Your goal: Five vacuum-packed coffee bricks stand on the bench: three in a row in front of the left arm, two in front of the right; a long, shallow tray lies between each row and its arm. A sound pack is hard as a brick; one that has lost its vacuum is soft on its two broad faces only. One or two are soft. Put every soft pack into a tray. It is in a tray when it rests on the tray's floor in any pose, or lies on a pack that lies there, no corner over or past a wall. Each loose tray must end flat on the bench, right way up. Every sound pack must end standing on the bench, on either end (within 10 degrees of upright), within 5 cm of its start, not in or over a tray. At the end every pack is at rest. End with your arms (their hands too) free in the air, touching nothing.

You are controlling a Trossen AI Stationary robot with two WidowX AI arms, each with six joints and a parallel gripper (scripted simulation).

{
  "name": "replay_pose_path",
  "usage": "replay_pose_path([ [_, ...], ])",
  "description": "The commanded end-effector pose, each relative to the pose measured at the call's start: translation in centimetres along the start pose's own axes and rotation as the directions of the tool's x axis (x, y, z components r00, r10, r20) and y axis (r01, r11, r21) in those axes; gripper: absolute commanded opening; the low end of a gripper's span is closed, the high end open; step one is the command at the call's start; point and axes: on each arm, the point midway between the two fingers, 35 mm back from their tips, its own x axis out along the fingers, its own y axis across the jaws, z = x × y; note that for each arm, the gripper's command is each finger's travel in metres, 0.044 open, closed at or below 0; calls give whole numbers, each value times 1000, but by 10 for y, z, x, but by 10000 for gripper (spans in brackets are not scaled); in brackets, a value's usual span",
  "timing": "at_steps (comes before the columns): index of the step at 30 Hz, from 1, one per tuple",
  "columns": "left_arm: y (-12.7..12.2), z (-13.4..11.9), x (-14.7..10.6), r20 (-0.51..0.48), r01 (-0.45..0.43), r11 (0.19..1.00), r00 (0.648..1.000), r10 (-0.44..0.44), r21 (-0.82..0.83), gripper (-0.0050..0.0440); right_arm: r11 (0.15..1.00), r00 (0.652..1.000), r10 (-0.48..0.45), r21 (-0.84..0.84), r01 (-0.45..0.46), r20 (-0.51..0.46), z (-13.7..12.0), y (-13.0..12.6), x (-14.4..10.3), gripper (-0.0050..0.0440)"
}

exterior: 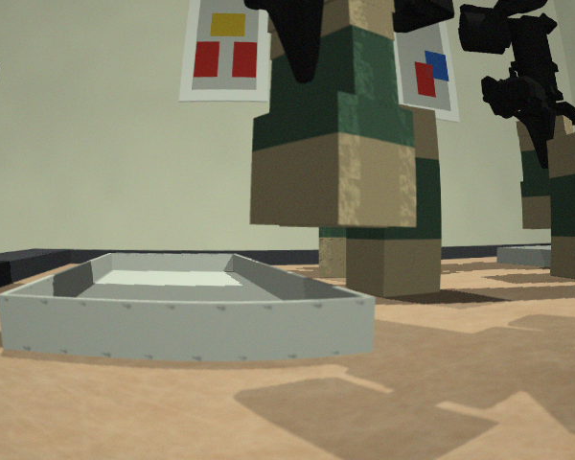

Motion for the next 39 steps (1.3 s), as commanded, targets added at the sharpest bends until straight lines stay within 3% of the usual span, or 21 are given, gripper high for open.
replay_pose_path([
  [1,16,1,-10,-22,34,999,999,-34,5,118,999,999,31,-10,-31,27,-3,-13,-8,124],
  [18,73,20,-8,-22,31,1000,999,-30,4,118,1000,999,28,-10,-28,26,-23,-62,-6,124],
  [39,74,20,-8,-22,30,1000,999,-30,4,118,1000,999,28,-10,-28,26,-23,-62,-2,124],
])
